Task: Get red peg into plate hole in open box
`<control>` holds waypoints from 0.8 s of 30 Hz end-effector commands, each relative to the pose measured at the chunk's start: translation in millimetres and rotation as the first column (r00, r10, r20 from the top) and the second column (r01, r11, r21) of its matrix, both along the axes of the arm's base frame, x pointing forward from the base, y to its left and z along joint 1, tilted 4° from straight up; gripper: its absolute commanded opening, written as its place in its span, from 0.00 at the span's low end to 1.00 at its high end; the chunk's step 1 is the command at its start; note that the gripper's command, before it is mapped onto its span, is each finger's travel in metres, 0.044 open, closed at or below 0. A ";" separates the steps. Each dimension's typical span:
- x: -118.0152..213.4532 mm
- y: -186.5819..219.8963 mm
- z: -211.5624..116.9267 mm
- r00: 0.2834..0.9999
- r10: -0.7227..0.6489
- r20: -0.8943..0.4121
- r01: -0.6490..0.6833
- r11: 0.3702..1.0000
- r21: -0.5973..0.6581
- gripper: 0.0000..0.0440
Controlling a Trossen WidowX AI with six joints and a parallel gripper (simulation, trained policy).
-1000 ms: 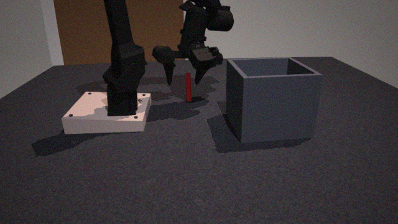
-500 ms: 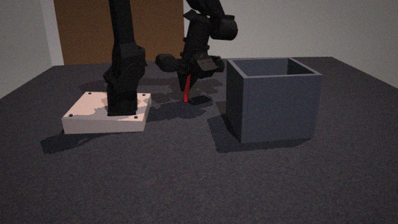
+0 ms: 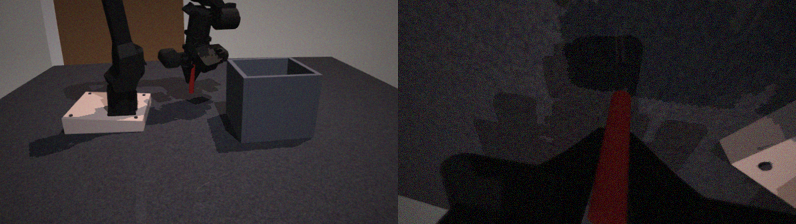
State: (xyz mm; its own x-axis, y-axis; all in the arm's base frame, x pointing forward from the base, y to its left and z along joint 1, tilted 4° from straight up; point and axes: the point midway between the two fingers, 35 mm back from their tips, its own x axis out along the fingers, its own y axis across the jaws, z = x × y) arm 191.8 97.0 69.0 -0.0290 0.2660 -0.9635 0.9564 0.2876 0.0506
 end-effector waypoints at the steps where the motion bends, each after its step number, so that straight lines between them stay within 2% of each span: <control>1: 4.4 0.9 17.6 0.998 0.002 0.057 -0.004 0.999 0.037 0.00; 12: 12.3 -7.4 69.5 0.980 0.017 0.197 -0.033 0.997 0.074 0.00; 24: 17.6 -39.9 126.5 0.941 0.005 0.339 -0.010 1.000 0.013 0.00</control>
State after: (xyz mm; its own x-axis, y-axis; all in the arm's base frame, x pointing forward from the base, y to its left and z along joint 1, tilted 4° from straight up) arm 208.4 67.1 179.0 0.2497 0.3047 -0.9191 0.8934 0.2936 0.3400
